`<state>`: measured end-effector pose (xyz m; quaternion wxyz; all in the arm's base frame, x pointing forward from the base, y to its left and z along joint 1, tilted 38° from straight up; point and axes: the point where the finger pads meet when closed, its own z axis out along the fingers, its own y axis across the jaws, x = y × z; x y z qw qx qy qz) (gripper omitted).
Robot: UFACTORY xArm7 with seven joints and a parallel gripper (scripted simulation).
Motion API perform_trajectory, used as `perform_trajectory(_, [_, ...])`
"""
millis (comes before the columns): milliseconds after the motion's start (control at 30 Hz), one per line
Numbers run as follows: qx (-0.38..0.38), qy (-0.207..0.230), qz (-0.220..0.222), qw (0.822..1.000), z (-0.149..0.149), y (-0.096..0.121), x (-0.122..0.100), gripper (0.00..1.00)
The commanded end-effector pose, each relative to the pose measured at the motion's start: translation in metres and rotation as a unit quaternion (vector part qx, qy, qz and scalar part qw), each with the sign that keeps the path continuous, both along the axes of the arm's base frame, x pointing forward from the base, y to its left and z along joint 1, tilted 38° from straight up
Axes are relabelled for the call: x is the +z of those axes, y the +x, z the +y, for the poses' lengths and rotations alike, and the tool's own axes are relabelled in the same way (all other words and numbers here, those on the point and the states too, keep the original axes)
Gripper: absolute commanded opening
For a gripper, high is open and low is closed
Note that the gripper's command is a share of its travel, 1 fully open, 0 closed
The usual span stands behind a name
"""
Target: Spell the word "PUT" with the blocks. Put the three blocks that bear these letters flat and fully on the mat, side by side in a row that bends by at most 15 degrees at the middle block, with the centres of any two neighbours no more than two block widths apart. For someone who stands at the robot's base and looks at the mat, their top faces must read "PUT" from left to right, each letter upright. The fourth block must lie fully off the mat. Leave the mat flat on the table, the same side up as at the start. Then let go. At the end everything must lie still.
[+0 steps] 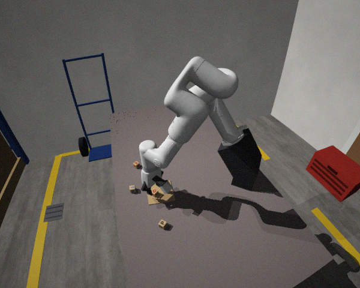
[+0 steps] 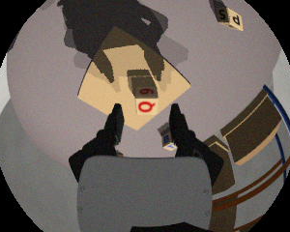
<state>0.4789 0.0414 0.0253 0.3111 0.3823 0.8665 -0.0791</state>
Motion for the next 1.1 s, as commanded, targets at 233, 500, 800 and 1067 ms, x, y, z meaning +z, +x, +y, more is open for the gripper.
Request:
perform_trajectory(233, [0.001,0.001,-0.001,1.0,0.001,0.001,0.001,0.69])
perform_trajectory(500, [0.001,0.001,-0.001,1.0,-0.001,0.003,-0.003,0.69])
perform_trajectory(800, [0.001,0.001,-0.001,1.0,-0.008,0.012,-0.017,0.69])
perform_trajectory(1067, [0.001,0.0,-0.001,1.0,-0.011,0.016,-0.025,0.69])
